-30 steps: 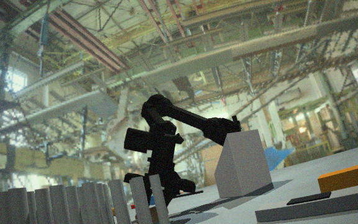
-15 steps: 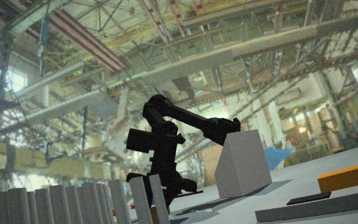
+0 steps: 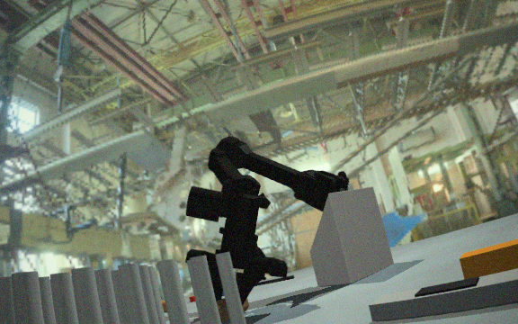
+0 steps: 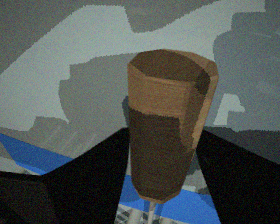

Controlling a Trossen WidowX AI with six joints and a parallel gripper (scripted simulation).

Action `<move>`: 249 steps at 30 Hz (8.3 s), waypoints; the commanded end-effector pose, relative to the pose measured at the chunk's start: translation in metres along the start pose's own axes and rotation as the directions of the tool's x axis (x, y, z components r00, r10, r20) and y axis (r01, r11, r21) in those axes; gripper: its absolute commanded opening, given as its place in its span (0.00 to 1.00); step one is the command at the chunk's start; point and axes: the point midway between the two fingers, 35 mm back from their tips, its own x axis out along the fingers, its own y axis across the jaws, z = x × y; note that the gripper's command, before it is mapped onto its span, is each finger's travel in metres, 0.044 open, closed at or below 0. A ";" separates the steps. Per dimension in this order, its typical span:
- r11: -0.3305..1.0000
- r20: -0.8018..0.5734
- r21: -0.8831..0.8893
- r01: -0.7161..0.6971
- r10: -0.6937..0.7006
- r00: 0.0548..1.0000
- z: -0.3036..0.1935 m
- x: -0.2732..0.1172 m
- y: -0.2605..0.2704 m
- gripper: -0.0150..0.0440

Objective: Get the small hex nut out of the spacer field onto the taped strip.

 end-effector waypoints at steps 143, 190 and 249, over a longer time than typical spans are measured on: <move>1.000 0.005 -0.003 -0.001 0.001 1.000 0.064 -0.043 0.009 0.25; 0.999 0.018 -0.026 0.030 -0.030 0.999 0.047 -0.160 0.040 0.25; 0.433 -0.033 -0.884 0.175 -0.430 0.902 0.194 -0.165 0.229 0.25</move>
